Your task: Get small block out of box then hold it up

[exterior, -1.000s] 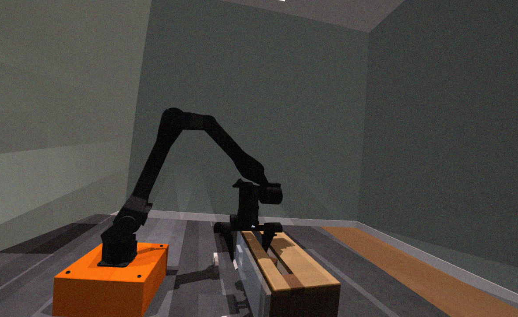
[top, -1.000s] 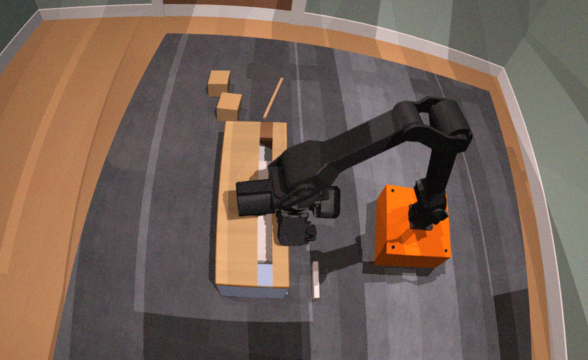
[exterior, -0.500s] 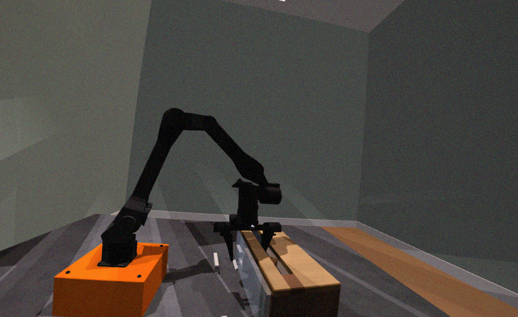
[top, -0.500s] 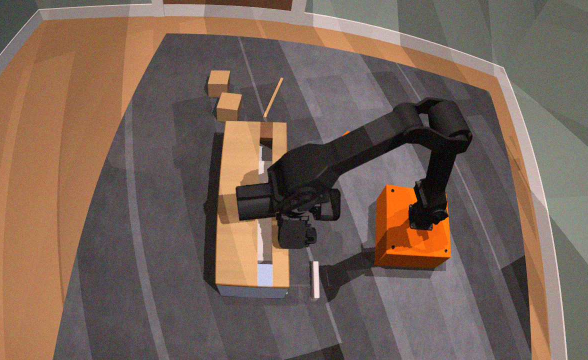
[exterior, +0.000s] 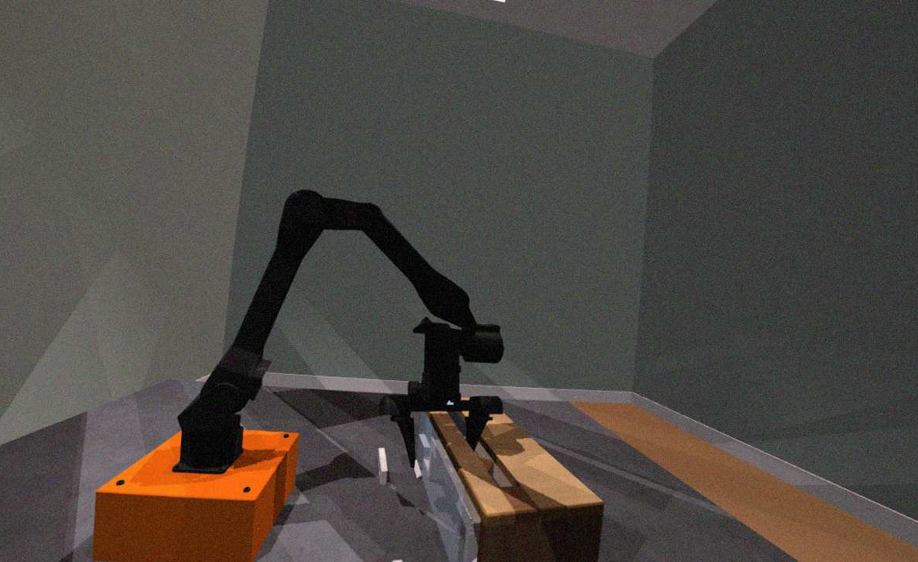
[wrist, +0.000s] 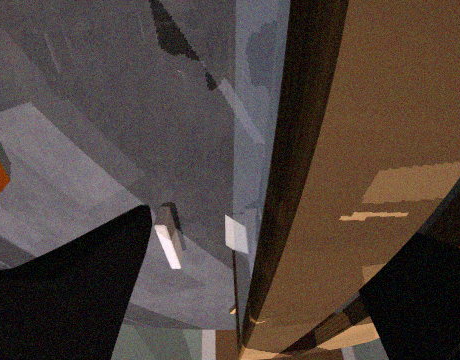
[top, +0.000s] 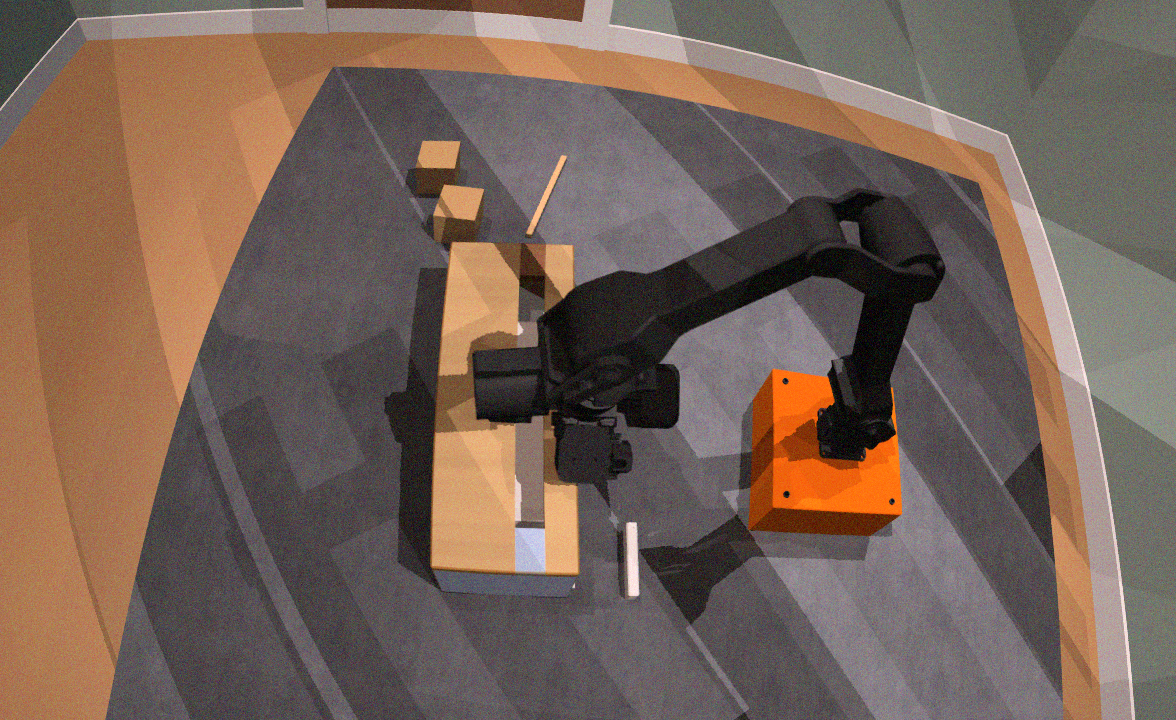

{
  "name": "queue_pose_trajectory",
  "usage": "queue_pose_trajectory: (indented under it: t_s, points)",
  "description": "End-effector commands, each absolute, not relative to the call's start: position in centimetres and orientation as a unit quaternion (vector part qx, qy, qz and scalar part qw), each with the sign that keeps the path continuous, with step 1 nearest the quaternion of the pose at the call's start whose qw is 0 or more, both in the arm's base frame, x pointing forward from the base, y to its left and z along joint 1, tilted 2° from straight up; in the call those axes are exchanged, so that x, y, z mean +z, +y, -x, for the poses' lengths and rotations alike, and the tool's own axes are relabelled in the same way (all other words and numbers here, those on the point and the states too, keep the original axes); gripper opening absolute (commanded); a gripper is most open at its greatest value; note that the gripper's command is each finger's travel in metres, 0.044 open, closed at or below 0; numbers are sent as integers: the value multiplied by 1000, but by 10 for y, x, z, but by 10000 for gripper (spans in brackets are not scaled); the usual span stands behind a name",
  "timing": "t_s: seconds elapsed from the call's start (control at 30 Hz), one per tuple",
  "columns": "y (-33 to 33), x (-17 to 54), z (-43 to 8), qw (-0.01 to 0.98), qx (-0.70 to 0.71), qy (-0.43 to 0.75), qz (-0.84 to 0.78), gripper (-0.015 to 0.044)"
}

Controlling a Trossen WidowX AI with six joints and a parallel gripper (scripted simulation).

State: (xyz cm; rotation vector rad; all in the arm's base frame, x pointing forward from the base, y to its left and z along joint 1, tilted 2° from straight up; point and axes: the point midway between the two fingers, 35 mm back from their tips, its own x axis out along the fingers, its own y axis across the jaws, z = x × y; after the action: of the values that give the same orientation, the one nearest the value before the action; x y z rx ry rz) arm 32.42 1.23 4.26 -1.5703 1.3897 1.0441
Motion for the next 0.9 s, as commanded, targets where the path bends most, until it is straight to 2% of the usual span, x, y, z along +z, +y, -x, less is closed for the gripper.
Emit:
queue_pose_trajectory:
  t_s: [0.0,0.87]
  points:
    - [7,42,-324,386,410,547,619,400]
    - [5,42,-325,386,410,547,619,400]
